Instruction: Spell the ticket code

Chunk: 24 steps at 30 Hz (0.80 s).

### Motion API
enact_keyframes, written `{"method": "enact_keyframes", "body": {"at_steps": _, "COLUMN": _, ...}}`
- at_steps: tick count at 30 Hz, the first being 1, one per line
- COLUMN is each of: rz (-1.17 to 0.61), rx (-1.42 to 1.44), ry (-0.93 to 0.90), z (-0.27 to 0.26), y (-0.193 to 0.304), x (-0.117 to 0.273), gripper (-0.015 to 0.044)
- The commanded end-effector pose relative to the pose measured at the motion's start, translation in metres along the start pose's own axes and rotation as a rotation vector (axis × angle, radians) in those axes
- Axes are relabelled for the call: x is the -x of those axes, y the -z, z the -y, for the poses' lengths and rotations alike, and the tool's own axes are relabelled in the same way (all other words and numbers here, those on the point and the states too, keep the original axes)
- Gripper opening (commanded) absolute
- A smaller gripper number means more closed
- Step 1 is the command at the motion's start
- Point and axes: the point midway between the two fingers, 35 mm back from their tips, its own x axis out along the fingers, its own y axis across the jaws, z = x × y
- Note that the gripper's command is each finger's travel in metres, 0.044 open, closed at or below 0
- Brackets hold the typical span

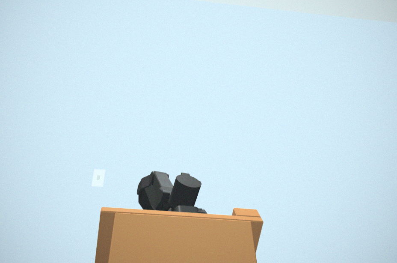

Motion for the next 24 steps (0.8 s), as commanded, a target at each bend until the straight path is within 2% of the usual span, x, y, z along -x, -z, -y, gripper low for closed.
{"method": "enact_keyframes", "body": {"at_steps": 1, "rz": 0.002, "rx": -0.007, "ry": 0.003, "z": 0.000, "y": 0.000, "x": 0.003, "gripper": 0.0295}}
{"method": "enact_keyframes", "body": {"at_steps": 24, "rz": 0.002, "rx": -0.007, "ry": 0.003, "z": 0.001, "y": 0.000, "x": 0.015, "gripper": 0.0295}}
